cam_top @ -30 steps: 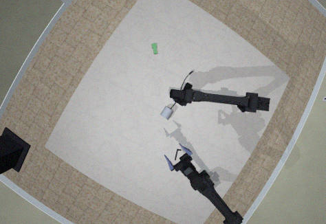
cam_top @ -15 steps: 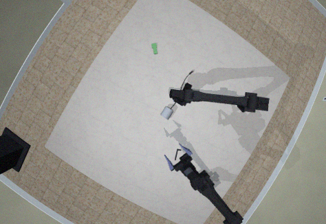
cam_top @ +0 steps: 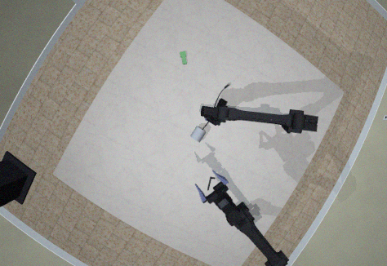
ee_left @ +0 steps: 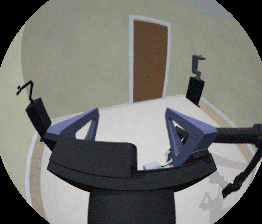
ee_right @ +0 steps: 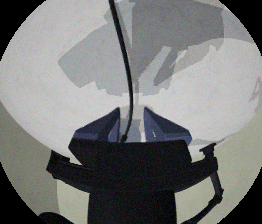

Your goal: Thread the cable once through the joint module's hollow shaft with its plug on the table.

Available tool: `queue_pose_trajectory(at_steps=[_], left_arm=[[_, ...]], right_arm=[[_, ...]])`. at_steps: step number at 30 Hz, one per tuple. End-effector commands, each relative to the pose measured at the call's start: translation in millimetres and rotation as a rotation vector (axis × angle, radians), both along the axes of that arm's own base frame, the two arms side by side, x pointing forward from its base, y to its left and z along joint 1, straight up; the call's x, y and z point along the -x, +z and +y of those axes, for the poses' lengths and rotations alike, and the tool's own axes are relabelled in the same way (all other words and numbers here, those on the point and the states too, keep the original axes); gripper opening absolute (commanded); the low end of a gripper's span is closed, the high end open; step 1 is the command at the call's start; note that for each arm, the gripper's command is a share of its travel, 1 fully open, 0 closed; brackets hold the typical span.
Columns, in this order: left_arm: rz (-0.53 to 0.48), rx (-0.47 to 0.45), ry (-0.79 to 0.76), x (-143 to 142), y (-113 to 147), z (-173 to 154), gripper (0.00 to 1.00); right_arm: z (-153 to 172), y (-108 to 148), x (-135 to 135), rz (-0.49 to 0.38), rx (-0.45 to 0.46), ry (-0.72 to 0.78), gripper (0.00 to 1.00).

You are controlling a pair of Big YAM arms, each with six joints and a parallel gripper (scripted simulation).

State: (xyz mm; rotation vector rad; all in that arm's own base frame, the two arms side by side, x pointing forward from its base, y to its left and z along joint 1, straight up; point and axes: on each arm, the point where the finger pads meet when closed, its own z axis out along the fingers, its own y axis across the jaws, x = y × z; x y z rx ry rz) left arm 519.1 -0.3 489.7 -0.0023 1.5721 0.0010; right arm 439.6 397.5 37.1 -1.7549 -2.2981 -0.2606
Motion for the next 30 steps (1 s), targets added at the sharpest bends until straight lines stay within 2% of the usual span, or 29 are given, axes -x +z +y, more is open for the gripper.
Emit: queue_pose_trajectory(at_steps=[1,8,10,11,13,19,20,28,30], left_arm=[[-0.069,-0.006,0.006,0,42,3,0.96],[-0.069,-0.006,0.006,0,42,3,0.96],[-0.069,-0.006,0.006,0,42,3,0.96],[-0.069,-0.006,0.006,0,42,3,0.96],[-0.069,-0.006,0.006,0,42,3,0.96],[-0.069,-0.006,0.006,0,42,3,0.96],[-0.069,-0.006,0.006,0,42,3,0.96],[-0.069,-0.006,0.006,0,42,3,0.96],[-0.069,-0.006,0.006,0,42,3,0.96]], right_arm=[[-5,-17,-6,0.006,0.005,0.002,0.32],[-5,-26,-6,0.006,0.003,0.002,0.32],[-5,-26,-6,0.006,0.003,0.002,0.32],[5,-18,-11,-0.011,-0.012,0.000,0.32],[-5,-31,-5,0.008,0.004,0.002,0.32],[-3,-32,-8,0.001,-0.002,0.002,0.32],[-5,-34,-5,0.007,0.002,0.003,0.00],[2,-28,-7,0.001,-0.003,0.003,0.00],[-5,-33,-4,0.011,0.005,0.004,0.00]])
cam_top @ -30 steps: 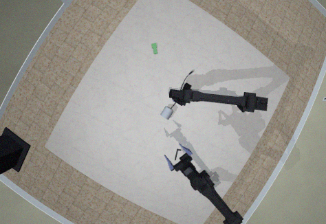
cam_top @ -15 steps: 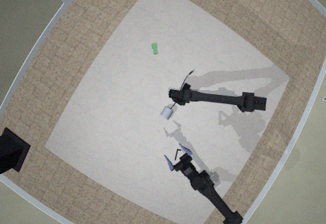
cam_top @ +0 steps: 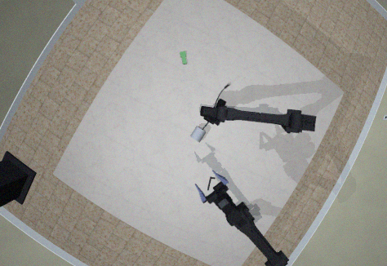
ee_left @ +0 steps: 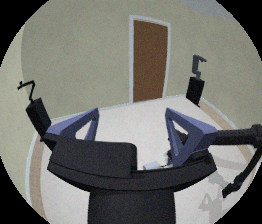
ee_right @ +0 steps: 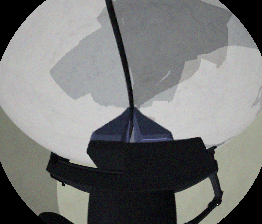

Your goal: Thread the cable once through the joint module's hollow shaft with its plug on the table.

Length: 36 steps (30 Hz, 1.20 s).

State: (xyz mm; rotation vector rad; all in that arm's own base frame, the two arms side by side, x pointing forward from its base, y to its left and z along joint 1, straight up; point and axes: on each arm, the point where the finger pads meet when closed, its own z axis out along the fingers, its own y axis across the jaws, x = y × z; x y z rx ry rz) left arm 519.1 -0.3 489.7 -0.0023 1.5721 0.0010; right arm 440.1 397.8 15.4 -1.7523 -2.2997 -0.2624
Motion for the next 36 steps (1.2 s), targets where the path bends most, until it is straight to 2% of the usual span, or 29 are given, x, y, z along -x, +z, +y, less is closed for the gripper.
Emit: queue_pose_trajectory(at_steps=[1,14,15,17,19,29,32,36], left_arm=[[-0.069,-0.006,0.006,0,42,3,0.96],[-0.069,-0.006,0.006,0,42,3,0.96],[-0.069,-0.006,0.006,0,42,3,0.96],[-0.069,-0.006,0.006,0,42,3,0.96],[-0.069,-0.006,0.006,0,42,3,0.96],[-0.069,-0.006,0.006,0,42,3,0.96],[-0.069,-0.006,0.006,0,42,3,0.96],[-0.069,-0.006,0.006,0,42,3,0.96]], right_arm=[[-6,-12,-3,0.012,0.007,0.002,0.00],[-5,-12,-3,0.007,0.005,0.003,0.00],[2,-3,-7,-0.005,-0.005,0.002,0.00],[-3,-9,-6,0.000,0.000,0.003,0.00],[18,8,-9,-0.015,-0.014,0.001,0.00],[27,9,-7,-0.014,-0.009,0.001,0.00],[20,4,-7,-0.003,-0.001,-0.009,0.00],[32,9,-7,-0.011,-0.009,0.001,0.00]])
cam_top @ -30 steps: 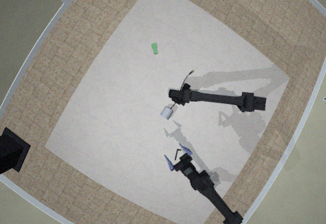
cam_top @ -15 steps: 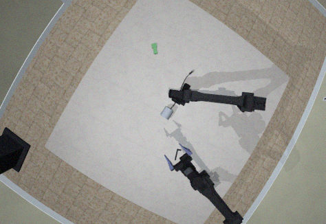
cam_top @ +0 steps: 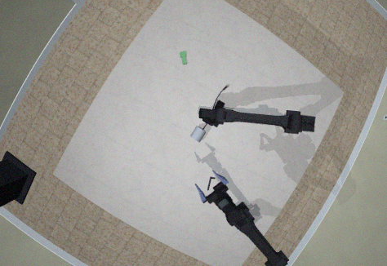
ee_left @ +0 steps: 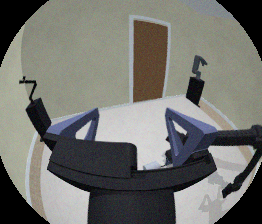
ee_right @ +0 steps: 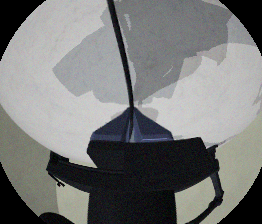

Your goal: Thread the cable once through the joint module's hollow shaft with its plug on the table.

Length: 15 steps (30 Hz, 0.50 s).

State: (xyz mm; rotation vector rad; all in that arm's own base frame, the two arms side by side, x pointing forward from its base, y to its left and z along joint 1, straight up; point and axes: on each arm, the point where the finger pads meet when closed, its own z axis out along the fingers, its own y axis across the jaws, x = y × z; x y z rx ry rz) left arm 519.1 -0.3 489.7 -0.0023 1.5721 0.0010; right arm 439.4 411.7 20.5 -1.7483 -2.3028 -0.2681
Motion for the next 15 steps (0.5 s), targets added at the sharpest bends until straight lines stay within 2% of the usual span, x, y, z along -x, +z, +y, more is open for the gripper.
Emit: queue_pose_trajectory(at_steps=[1,15], left_arm=[[-0.069,-0.006,0.006,0,42,3,0.96],[-0.069,-0.006,0.006,0,42,3,0.96]], right_arm=[[19,4,-8,-0.008,-0.006,-0.002,0.00],[31,7,-7,-0.008,-0.006,-0.001,0.00]])
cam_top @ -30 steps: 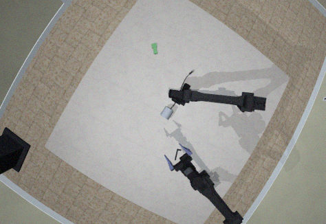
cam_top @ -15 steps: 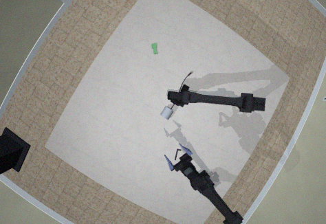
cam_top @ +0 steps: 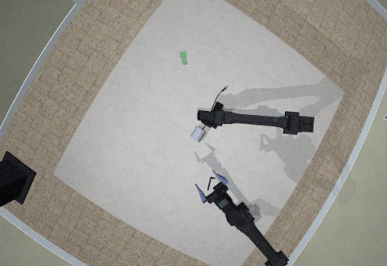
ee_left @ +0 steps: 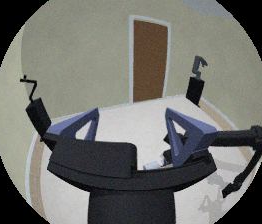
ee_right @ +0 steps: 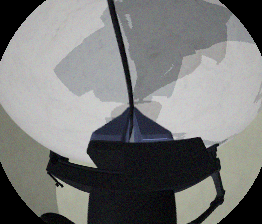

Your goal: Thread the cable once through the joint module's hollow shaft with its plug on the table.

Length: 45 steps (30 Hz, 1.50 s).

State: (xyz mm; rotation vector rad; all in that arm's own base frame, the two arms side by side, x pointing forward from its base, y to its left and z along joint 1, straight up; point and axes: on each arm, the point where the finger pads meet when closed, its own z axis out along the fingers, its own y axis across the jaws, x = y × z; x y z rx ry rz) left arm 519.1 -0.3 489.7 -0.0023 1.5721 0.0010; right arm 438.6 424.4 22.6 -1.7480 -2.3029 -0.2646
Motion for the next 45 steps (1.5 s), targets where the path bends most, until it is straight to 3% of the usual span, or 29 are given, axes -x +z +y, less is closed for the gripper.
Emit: queue_pose_trajectory(at_steps=[1,17,18,34,38,45], left_arm=[[-0.069,-0.006,0.006,0,42,3,0.96],[-0.069,-0.006,0.006,0,42,3,0.96],[-0.069,-0.006,0.006,0,42,3,0.96],[-0.069,-0.006,0.006,0,42,3,0.96],[-0.069,-0.006,0.006,0,42,3,0.96],[-0.069,-0.006,0.006,0,42,3,0.96]], right_arm=[[19,5,-8,-0.009,-0.007,-0.002,0.00],[28,8,-10,-0.009,-0.008,-0.009,0.00],[27,7,-11,-0.008,-0.007,-0.012,0.32],[19,-1,-10,0.000,0.001,-0.020,0.32],[-3,-13,-4,0.029,0.021,0.021,0.32],[-15,-14,-9,0.028,0.019,0.060,0.32]])
